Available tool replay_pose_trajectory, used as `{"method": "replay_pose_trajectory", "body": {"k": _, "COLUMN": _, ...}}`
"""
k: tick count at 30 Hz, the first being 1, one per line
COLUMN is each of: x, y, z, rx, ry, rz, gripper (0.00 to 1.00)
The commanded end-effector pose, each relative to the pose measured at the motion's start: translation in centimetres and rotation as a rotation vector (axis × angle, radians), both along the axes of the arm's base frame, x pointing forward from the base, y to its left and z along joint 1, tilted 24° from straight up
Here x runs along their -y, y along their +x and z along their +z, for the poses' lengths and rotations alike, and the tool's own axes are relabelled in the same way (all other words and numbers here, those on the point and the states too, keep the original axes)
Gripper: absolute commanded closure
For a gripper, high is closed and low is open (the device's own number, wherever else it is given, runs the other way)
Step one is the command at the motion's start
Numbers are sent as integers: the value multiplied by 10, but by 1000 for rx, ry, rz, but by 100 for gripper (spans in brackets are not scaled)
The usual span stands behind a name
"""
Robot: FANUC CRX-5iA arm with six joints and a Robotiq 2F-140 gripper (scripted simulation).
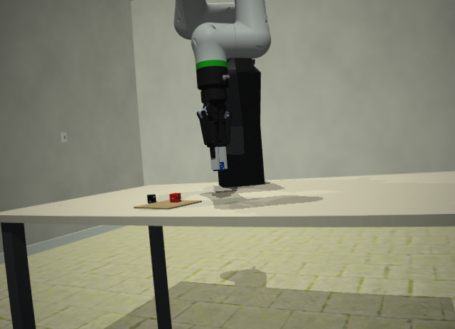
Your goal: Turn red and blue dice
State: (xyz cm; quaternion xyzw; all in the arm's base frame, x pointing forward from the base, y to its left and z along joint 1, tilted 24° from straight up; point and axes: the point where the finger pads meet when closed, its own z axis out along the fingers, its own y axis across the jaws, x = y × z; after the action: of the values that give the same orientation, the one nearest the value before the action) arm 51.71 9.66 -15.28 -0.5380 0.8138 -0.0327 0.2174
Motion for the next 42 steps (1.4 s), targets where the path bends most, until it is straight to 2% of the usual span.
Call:
{"method": "replay_pose_trajectory", "body": {"k": 1, "x": -2, "y": -3, "z": -2, "rx": 25, "ry": 95, "rz": 34, "gripper": 87}}
{"method": "replay_pose_trajectory", "body": {"k": 3, "x": -1, "y": -4, "z": -4, "rx": 57, "ry": 168, "rz": 59, "gripper": 87}}
{"method": "replay_pose_trajectory", "body": {"k": 9, "x": -1, "y": -4, "z": -5, "rx": 69, "ry": 196, "rz": 67, "gripper": 87}}
{"method": "replay_pose_trajectory", "body": {"k": 20, "x": 0, "y": -6, "z": -7, "rx": 136, "ry": 337, "rz": 111, "gripper": 87}}
{"method": "replay_pose_trajectory", "body": {"k": 24, "x": 2, "y": -6, "z": -9, "rx": 175, "ry": 418, "rz": 139, "gripper": 87}}
{"method": "replay_pose_trajectory", "body": {"k": 26, "x": 2, "y": -6, "z": -9, "rx": 175, "ry": 418, "rz": 139, "gripper": 87}}
{"method": "replay_pose_trajectory", "body": {"k": 28, "x": 3, "y": -6, "z": -10, "rx": 210, "ry": 489, "rz": 162, "gripper": 87}}
{"method": "replay_pose_trajectory", "body": {"k": 42, "x": 7, "y": -7, "z": -15, "rx": 334, "ry": 743, "rz": 241, "gripper": 87}}
